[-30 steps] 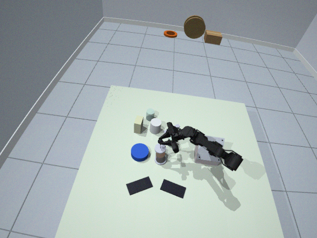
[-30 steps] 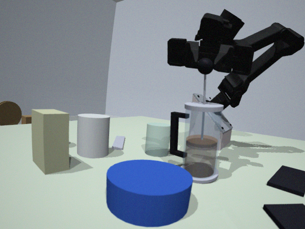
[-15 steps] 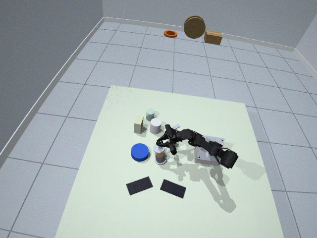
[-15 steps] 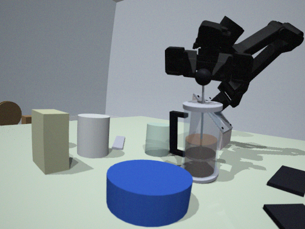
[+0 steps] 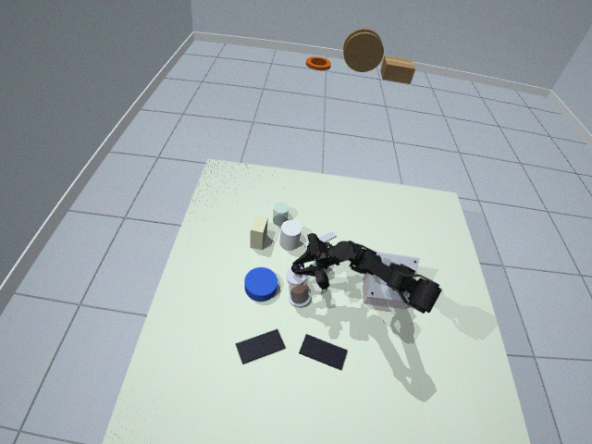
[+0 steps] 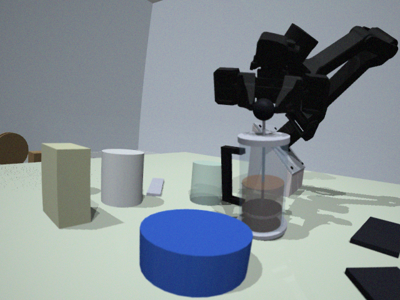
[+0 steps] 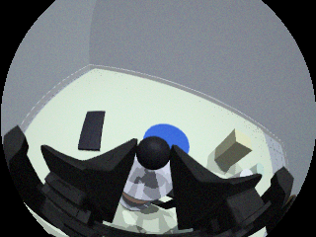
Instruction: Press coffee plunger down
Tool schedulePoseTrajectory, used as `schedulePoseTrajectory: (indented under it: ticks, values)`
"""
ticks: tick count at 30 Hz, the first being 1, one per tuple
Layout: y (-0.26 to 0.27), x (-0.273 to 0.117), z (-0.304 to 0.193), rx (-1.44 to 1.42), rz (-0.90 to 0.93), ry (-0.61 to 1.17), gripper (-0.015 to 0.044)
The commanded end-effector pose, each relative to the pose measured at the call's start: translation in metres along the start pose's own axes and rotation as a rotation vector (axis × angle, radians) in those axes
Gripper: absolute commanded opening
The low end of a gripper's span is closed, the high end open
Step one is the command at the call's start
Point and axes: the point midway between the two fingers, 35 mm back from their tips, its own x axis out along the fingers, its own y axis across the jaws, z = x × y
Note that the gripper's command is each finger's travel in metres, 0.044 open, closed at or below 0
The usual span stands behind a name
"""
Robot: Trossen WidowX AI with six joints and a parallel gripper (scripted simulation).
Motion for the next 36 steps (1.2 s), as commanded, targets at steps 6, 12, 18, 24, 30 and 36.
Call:
schedulePoseTrajectory:
  ticks: [6,12,18,24,30,36]
  values:
    - [-0.0004,0.0038,-0.0072,0.021,0.013,0.031,0.0125]
    - [-0.0010,0.0044,-0.0067,0.021,0.013,0.031,0.0125]
    - [-0.0015,0.0047,-0.0061,0.021,0.013,0.031,0.0125]
    - [-0.0020,0.0050,-0.0055,0.021,0.012,0.031,0.0125]
    - [-0.0022,0.0041,-0.0026,0.012,0.008,0.019,0.0125]
    - [-0.0022,0.0041,-0.0026,0.012,0.008,0.019,0.0125]
